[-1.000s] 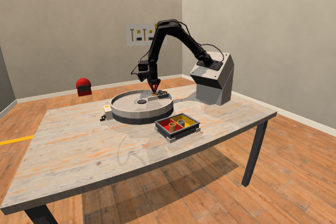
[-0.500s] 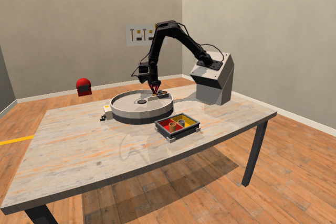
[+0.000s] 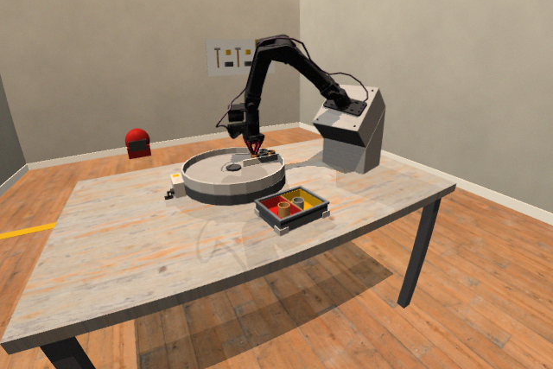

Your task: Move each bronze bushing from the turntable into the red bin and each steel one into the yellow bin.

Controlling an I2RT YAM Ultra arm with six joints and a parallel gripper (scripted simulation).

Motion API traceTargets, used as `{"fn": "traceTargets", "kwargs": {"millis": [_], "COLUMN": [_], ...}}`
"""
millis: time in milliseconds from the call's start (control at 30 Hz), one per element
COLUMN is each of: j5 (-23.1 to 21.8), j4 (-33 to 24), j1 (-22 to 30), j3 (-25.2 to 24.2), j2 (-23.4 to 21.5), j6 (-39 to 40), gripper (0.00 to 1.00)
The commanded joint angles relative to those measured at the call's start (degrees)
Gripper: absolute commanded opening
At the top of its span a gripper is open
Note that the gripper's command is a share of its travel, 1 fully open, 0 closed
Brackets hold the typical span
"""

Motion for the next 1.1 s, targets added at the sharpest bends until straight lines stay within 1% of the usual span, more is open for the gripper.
{"fn": "traceTargets", "kwargs": {"millis": [0, 933, 967, 1000, 1067], "j5": [0.4, 0.4, 0.4, 0.5, -0.4], "j4": [0.4, 0.4, 0.4, 0.0, -0.6], "j1": [-0.8, -0.8, -0.8, -0.7, -0.7], "j3": [1.5, 1.5, 1.5, 1.5, -0.1], "j2": [-0.1, -0.1, -0.1, -0.1, -0.1], "j6": [0.2, 0.2, 0.2, 0.0, 0.1], "gripper": [0.14, 0.14, 0.0, 0.0, 0.0]}}
